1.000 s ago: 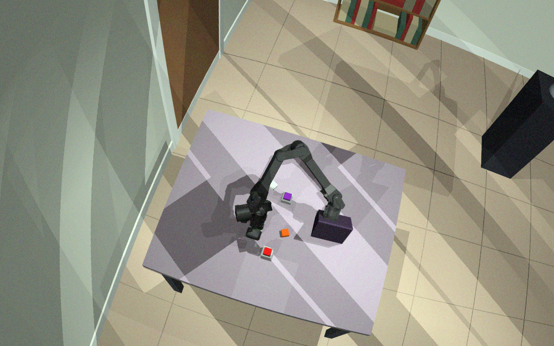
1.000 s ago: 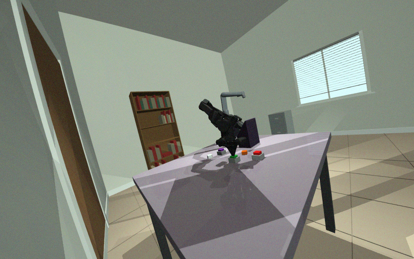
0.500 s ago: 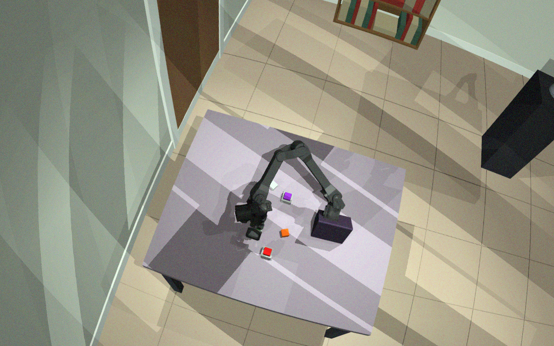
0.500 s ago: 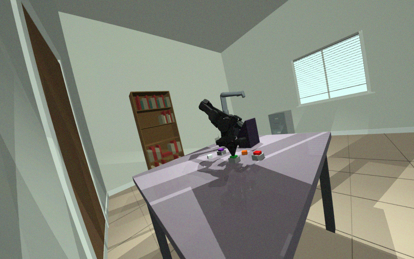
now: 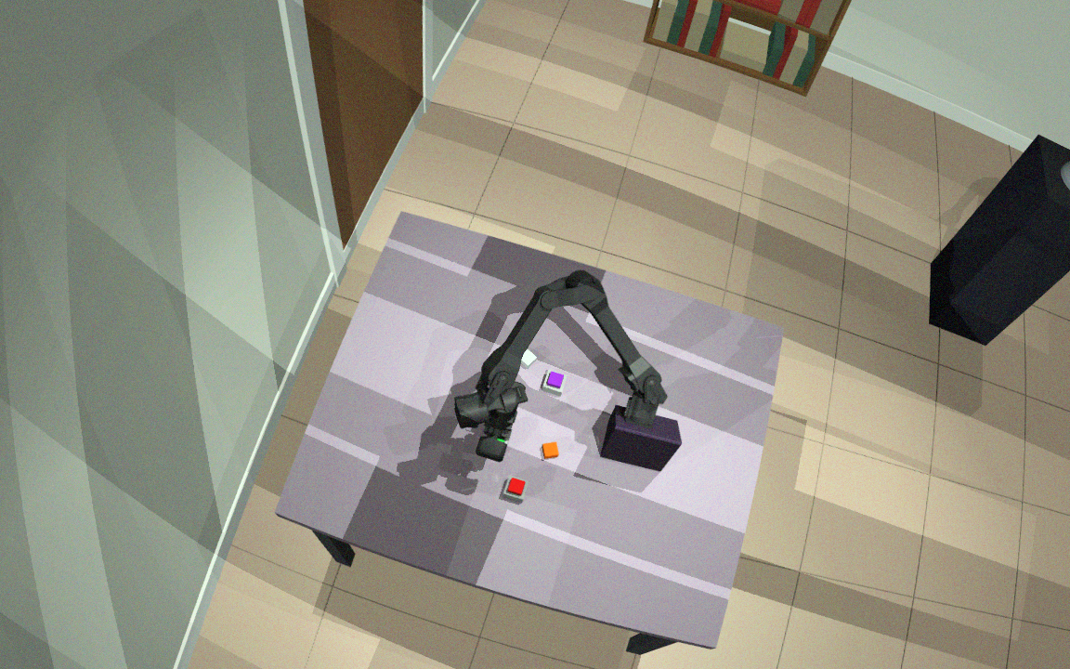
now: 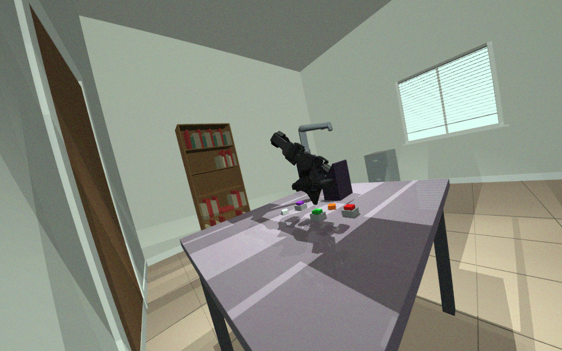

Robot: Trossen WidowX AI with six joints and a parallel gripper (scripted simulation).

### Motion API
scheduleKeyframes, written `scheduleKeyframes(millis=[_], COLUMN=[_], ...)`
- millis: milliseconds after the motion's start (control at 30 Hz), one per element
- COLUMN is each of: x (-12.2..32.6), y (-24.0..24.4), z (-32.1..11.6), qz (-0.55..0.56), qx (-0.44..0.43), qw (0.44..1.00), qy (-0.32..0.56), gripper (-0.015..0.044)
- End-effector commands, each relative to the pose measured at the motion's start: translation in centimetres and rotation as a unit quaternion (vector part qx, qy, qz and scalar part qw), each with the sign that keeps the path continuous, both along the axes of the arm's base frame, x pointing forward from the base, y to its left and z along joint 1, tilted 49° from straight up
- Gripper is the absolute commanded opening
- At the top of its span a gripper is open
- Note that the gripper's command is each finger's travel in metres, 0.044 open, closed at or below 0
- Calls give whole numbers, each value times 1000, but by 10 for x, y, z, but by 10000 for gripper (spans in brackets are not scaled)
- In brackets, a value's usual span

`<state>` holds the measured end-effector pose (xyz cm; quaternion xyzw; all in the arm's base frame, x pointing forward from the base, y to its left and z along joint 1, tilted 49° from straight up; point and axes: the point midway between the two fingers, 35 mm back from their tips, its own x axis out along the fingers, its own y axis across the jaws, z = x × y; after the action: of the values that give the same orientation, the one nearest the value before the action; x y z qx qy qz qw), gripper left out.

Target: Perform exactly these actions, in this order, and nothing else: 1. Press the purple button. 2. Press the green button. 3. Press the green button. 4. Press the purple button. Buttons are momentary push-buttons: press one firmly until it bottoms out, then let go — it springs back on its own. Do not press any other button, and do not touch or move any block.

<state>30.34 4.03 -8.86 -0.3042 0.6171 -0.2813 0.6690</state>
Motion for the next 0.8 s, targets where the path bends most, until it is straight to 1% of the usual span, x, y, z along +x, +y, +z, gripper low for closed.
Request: scheduleKeyframes(millis=[0, 767], x=[0, 1], y=[-3, -25], z=[-1, -20], qz=[-5, -5], qx=[2, 1], qw=[1000, 1000], qy=[1, 1], gripper=[20, 20])
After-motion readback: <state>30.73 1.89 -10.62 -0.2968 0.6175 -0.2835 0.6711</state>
